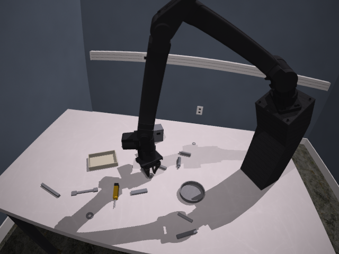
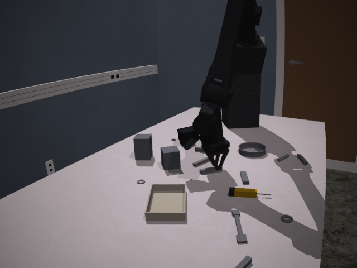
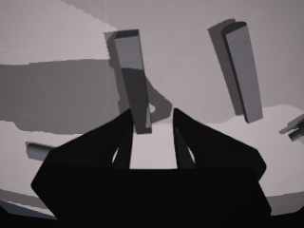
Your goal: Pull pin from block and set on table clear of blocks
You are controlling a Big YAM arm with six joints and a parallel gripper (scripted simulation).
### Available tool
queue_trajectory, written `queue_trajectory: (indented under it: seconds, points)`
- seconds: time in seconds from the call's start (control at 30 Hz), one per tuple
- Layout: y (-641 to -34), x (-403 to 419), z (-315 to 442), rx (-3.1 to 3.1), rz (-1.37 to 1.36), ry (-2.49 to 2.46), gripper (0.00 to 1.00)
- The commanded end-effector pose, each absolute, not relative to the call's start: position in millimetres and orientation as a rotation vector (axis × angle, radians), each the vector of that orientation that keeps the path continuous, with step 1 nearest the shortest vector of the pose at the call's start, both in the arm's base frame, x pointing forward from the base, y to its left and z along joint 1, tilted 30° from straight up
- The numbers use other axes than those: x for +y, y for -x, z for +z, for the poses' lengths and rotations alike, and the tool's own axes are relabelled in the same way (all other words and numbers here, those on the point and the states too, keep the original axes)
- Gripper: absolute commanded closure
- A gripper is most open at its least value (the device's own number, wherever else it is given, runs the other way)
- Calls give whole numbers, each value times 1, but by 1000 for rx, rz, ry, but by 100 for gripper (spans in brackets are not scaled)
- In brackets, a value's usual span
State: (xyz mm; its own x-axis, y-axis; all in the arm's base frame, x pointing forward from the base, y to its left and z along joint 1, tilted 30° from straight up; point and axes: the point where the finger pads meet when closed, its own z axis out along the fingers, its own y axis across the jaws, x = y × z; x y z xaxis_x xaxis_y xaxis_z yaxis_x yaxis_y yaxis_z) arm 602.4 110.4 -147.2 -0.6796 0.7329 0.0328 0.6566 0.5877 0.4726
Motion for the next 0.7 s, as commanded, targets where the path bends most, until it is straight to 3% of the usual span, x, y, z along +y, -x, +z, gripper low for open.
queue_trajectory:
  seconds: [0.0, 0.67]
  points:
    - [-608, 110, -123, 2625, 702, -1156, 68]
    - [-613, 107, -113, 2610, 711, -1145, 68]
